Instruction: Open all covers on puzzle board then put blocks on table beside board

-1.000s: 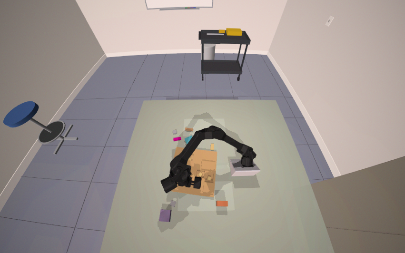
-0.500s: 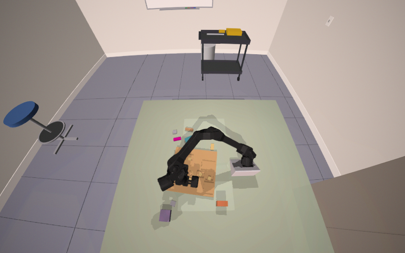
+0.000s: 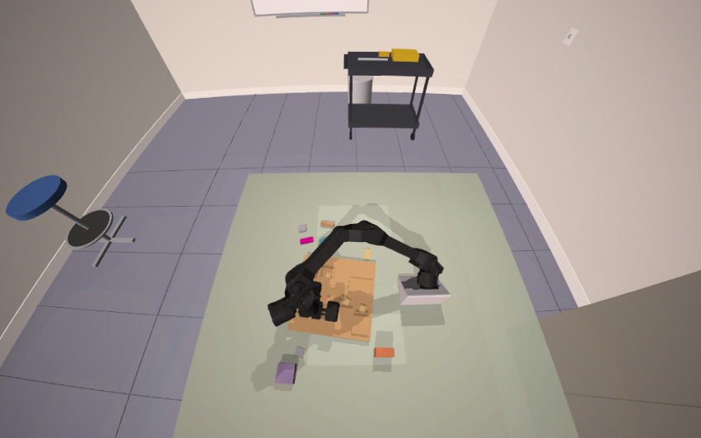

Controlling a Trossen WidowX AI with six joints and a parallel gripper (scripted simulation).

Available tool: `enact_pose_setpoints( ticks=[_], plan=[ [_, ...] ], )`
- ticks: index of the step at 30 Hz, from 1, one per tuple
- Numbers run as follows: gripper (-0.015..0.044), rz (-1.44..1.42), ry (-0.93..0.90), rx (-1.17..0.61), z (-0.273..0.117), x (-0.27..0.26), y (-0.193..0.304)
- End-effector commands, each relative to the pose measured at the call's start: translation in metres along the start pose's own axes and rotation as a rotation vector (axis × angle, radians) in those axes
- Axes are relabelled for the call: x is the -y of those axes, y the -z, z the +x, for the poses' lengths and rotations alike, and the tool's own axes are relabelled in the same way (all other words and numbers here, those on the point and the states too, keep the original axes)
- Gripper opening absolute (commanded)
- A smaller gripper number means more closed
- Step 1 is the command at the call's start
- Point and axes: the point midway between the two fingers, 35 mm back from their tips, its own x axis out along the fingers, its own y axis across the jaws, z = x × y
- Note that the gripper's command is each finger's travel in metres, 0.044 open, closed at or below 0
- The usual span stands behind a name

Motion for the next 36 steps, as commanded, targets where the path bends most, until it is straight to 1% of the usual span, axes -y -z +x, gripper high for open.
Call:
enact_pose_setpoints(
  ticks=[1, 36],
  plan=[
    [0.0000, -0.005, 0.002, 0.006, 0.002, -0.003, -0.002],
    [0.0000, -0.004, 0.001, 0.007, 0.002, -0.030, -0.033]
  ],
)
